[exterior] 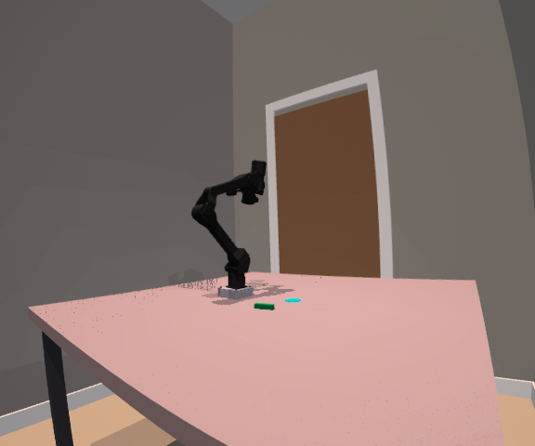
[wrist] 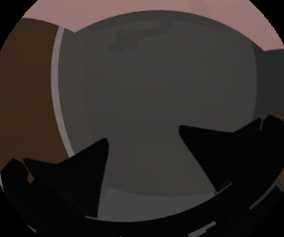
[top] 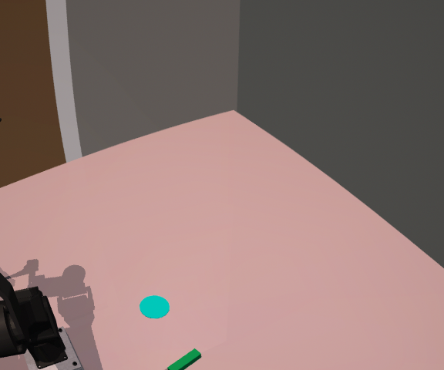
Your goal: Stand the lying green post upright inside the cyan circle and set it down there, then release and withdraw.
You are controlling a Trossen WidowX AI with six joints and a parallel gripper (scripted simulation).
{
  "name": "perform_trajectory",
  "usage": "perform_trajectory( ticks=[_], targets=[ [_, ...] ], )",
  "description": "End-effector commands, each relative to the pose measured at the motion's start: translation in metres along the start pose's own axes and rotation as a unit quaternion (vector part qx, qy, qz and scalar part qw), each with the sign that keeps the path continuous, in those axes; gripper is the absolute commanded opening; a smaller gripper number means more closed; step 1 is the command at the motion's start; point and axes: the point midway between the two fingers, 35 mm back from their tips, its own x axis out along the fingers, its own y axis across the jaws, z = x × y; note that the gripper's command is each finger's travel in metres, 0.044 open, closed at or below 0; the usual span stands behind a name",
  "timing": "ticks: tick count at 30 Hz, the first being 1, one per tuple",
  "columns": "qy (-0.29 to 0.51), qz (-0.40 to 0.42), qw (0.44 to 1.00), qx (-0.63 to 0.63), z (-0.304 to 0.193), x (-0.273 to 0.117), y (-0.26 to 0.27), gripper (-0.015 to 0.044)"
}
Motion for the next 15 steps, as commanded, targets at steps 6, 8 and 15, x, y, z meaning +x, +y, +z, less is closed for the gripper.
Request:
perform_trajectory(
  ticks=[6,8,15],
  targets=[
    [-0.051,0.123,0.987,-0.086,0.022,-0.022,0.052,0.0242],
    [-0.084,0.172,0.974,-0.121,0.032,-0.037,0.073,0.0233],
    [-0.234,0.303,0.896,-0.223,0.071,-0.108,0.129,0.0233]
  ],
)
